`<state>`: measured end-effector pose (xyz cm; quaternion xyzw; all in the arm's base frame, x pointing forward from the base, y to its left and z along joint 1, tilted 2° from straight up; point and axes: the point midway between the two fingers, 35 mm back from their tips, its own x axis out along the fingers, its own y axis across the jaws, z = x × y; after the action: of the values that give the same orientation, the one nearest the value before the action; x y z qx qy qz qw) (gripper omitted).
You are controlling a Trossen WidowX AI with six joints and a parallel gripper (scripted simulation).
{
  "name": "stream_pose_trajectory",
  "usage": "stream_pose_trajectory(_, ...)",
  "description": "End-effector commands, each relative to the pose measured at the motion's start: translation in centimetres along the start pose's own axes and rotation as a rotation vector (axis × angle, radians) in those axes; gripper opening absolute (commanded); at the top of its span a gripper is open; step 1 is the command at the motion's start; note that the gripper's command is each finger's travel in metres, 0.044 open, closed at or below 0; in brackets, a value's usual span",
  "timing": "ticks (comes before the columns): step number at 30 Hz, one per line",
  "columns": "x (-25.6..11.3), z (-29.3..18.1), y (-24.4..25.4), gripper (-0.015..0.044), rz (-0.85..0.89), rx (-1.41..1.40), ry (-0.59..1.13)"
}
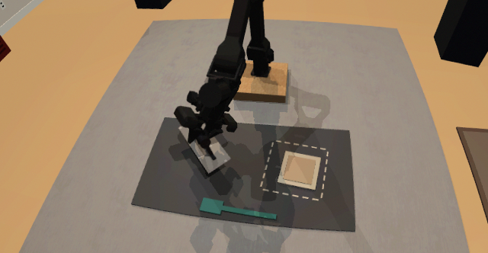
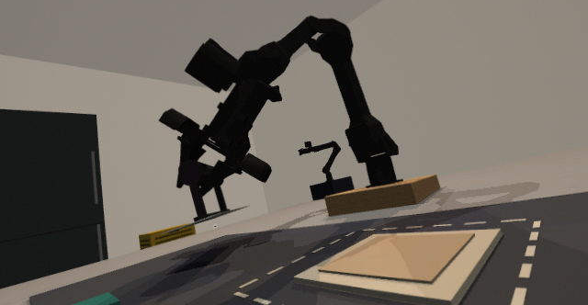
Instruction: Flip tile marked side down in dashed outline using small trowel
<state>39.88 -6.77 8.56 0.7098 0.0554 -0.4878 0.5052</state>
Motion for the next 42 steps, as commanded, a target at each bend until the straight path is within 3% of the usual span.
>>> stream_pose_trajectory(1, 0.9, 0.8, 1.0, 0.0000, 0.028, 0.092, -0.089)
stream_pose_trajectory(14, 4.0, 3.8, 2.4, 0.0000, 0.143, 0.343, -0.371)
stream_pose_trajectory(42, 6.6, 3.8, 0.5, 0.0000, 0.130, 0.362, -0.384)
